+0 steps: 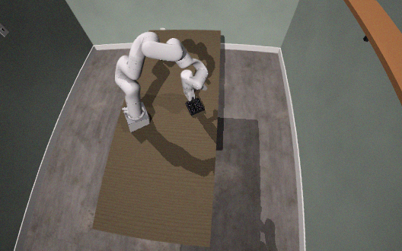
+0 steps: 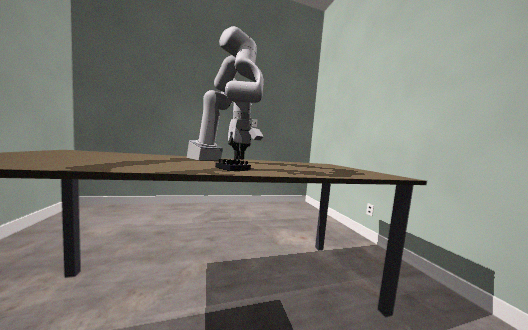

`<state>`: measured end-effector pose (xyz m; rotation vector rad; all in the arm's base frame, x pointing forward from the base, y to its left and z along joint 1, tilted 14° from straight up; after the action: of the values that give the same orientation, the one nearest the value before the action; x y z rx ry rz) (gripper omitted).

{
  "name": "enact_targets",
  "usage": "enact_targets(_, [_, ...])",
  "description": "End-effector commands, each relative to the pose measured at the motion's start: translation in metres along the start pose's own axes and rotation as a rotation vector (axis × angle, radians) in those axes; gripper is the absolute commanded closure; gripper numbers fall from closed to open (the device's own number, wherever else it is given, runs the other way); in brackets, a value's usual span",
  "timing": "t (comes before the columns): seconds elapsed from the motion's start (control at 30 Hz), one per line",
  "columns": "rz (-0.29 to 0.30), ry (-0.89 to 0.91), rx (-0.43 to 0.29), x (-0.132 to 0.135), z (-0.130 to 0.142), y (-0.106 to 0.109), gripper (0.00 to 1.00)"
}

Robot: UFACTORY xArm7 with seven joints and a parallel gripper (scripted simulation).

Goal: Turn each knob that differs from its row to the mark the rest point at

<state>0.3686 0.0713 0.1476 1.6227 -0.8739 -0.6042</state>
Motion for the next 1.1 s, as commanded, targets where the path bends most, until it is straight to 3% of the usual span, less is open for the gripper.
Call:
enact_targets(0.0, [0.001, 0.000, 0.002, 0.0005, -0.0006, -0.0016, 0.81])
enact_targets(1.07, [0.001, 0.000, 0.002, 0.0005, -0.0006, -0.0092, 0.81])
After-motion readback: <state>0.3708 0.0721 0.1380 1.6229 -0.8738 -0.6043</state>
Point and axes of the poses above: the point where the finger pads meet when closed, its own y axis back along the fingers, its own x axis across the jaws, z = x × y, the point moved 9 cm from there along y, back along the fingers, and after that the axes turned 15 degrees about y, right-handed, at the moved point
